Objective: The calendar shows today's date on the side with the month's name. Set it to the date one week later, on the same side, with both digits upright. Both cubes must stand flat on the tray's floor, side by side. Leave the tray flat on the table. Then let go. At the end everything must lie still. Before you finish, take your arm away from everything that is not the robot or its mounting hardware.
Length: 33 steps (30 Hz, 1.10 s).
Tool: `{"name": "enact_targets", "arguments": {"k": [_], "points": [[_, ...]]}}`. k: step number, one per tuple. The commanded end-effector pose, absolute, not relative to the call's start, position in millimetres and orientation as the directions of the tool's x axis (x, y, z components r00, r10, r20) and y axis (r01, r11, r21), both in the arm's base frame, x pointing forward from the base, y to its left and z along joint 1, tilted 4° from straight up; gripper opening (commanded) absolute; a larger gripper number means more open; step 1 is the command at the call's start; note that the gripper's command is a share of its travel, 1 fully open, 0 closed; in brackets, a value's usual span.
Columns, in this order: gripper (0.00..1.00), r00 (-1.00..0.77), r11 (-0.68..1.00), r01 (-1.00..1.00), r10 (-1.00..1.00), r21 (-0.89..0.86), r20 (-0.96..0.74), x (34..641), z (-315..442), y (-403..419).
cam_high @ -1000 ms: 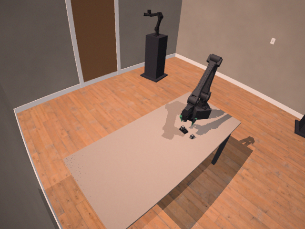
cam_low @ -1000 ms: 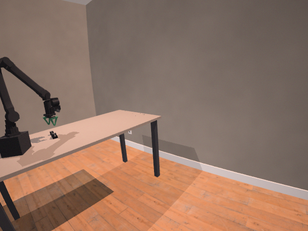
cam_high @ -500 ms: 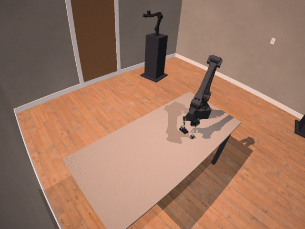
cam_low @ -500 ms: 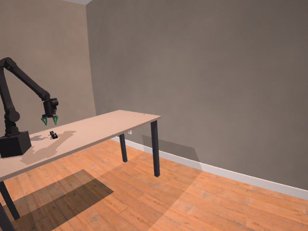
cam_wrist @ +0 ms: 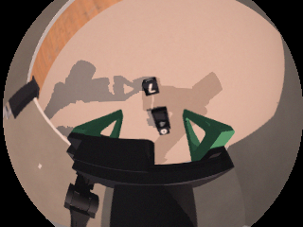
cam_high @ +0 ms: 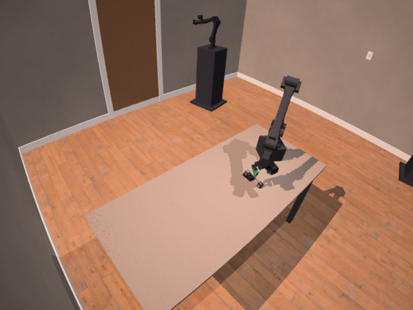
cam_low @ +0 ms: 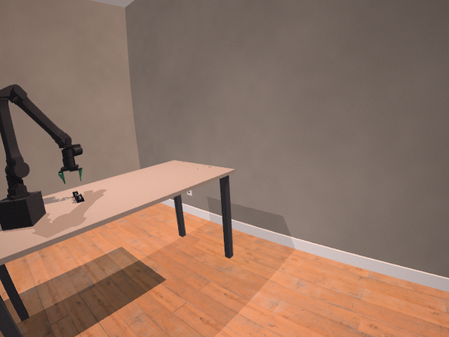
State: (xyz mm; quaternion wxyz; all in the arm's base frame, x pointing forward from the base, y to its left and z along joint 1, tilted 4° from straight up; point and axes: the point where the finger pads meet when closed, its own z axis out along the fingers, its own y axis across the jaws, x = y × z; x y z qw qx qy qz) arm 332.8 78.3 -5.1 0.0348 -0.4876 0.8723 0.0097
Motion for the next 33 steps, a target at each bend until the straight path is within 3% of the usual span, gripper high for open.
{"name": "enact_targets", "arguments": {"k": [1,7,8,33], "points": [[1.00,-0.353,0.361,-0.930,-0.930,-0.071,-0.102,361.0,5.3,95.9],[1.00,-0.274,0.281,-0.957,-0.957,-0.077,-0.093,362.7,4.1,97.0],[0.44,-0.274,0.281,-0.957,-0.957,-0.077,-0.093,362.7,4.1,97.0],[0.44,-0.267,0.275,-0.958,-0.959,-0.082,-0.096,362.5,6.2,100.9]]}}
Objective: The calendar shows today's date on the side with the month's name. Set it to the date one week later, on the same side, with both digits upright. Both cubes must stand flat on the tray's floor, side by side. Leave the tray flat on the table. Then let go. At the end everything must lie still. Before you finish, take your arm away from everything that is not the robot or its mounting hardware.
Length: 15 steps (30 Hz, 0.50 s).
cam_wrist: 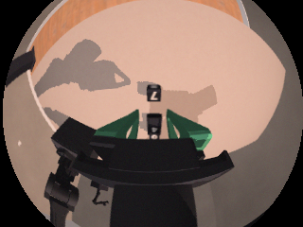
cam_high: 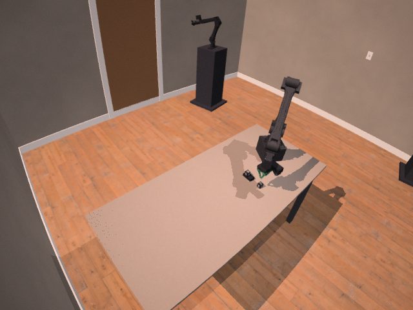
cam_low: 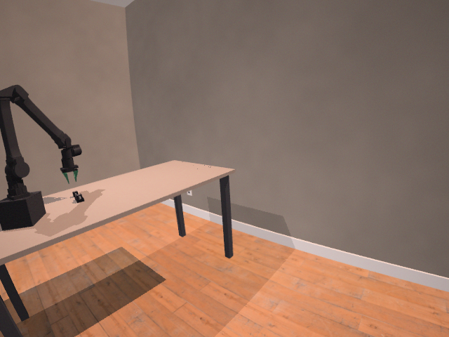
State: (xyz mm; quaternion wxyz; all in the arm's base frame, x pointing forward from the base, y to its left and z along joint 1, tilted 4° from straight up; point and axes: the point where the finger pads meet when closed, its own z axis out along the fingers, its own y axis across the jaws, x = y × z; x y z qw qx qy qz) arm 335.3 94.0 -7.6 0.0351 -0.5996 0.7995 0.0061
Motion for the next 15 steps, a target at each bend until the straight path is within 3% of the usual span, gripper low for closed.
{"name": "enact_targets", "arguments": {"k": [1,15], "points": [[0.44,-0.267,0.275,-0.958,-0.959,-0.082,-0.096,362.5,6.2,100.9],[0.44,-0.266,0.274,-0.958,-0.959,-0.081,-0.095,362.7,4.5,101.0]]}}
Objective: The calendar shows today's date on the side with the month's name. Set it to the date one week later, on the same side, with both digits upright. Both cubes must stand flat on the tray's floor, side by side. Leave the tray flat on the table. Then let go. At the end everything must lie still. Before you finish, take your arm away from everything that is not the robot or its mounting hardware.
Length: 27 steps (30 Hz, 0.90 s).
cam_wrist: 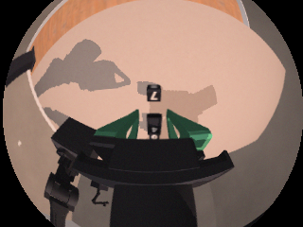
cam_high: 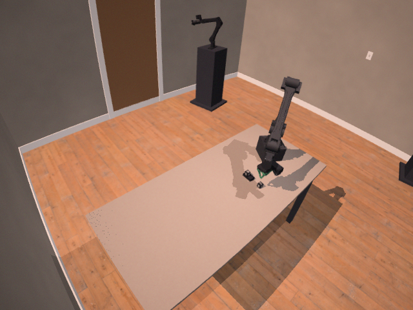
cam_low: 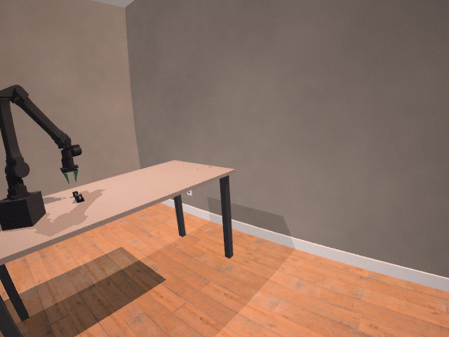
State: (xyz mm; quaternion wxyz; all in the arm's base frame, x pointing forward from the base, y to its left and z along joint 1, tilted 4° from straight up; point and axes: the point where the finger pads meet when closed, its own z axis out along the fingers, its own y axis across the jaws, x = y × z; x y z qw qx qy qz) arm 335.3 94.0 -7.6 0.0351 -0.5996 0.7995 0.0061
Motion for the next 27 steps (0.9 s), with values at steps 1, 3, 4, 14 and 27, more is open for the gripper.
{"name": "enact_targets", "arguments": {"k": [1,3,4,14,27], "points": [[0.44,-0.266,0.273,-0.959,-0.959,-0.079,-0.094,362.0,3.3,100.8],[0.44,-0.265,0.273,-0.959,-0.960,-0.076,-0.092,360.6,1.8,100.5],[0.44,-0.265,0.272,-0.959,-0.960,-0.074,-0.091,359.5,0.7,100.2],[0.44,-0.267,0.270,-0.962,-0.961,-0.041,-0.072,340.8,-18.0,95.7],[0.44,-0.267,0.270,-0.962,-0.961,-0.040,-0.072,341.5,-36.0,96.8]]}}
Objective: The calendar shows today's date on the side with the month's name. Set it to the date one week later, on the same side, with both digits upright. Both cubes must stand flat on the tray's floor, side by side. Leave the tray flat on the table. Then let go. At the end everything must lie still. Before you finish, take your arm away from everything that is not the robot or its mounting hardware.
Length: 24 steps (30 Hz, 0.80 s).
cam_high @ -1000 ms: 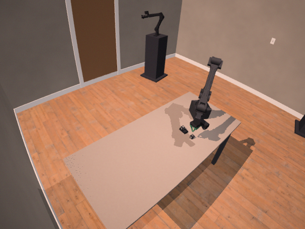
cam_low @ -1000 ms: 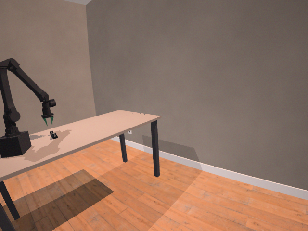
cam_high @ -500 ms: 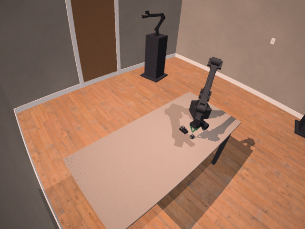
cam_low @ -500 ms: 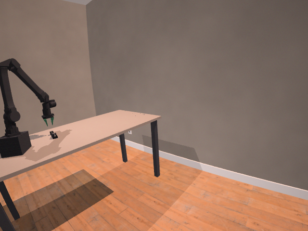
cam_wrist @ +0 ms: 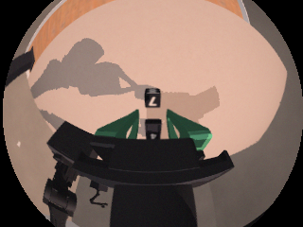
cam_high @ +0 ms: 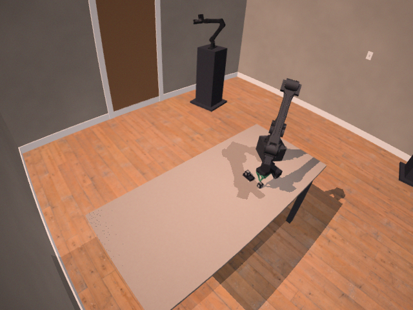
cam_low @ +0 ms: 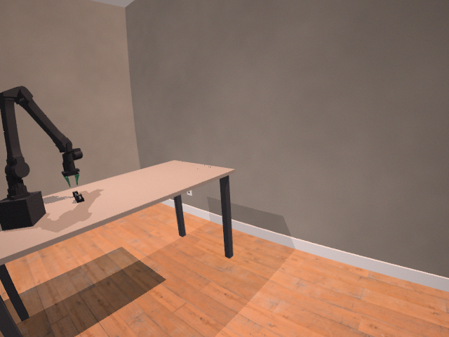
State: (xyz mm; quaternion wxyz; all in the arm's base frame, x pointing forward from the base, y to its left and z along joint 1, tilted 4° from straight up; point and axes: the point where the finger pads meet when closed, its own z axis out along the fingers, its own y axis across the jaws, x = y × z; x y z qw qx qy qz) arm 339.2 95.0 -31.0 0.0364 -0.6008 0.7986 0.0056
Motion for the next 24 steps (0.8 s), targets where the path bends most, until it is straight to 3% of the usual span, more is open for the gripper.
{"name": "enact_targets", "arguments": {"k": [1,24], "points": [[0.44,-0.267,0.270,-0.962,-0.961,-0.040,-0.072,341.6,-37.7,96.9],[0.44,-0.265,0.270,-0.961,-0.961,-0.058,-0.082,346.8,-52.7,99.4]]}}
